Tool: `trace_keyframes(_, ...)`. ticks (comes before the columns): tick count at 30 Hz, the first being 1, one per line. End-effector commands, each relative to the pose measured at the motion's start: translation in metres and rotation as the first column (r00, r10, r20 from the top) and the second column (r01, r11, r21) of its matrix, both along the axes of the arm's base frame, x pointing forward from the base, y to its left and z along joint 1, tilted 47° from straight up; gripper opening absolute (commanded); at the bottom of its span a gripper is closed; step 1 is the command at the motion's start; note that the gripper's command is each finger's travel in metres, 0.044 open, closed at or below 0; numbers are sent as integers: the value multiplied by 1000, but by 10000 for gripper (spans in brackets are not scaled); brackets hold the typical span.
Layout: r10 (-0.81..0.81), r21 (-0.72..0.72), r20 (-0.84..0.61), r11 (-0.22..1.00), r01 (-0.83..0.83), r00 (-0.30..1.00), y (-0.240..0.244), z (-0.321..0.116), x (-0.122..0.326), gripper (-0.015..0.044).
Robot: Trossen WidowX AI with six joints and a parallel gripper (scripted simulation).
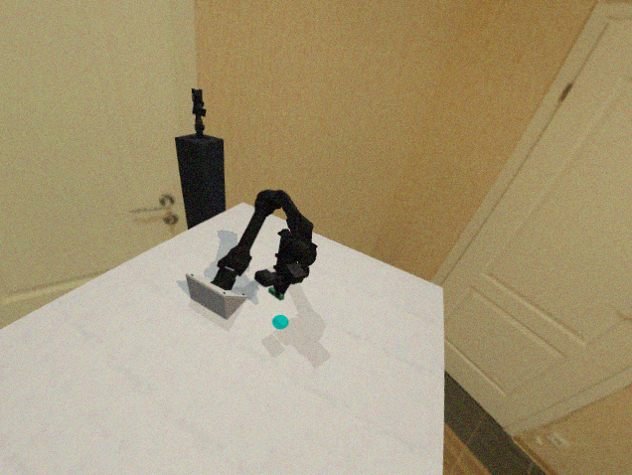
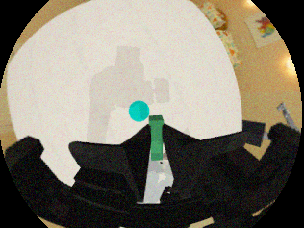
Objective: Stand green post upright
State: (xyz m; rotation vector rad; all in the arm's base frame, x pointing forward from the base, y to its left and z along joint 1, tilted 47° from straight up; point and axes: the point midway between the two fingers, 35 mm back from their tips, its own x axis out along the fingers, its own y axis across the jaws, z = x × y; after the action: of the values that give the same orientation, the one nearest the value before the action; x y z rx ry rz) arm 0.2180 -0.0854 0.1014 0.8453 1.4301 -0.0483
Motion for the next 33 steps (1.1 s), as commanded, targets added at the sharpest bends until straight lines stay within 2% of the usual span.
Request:
trace_keyframes(1,-10,-17,-1,1000,10,1000,2,-1,-2,23)
trace_keyframes(33,-83,-179,80,979,97,993,7,-4,-9,23)
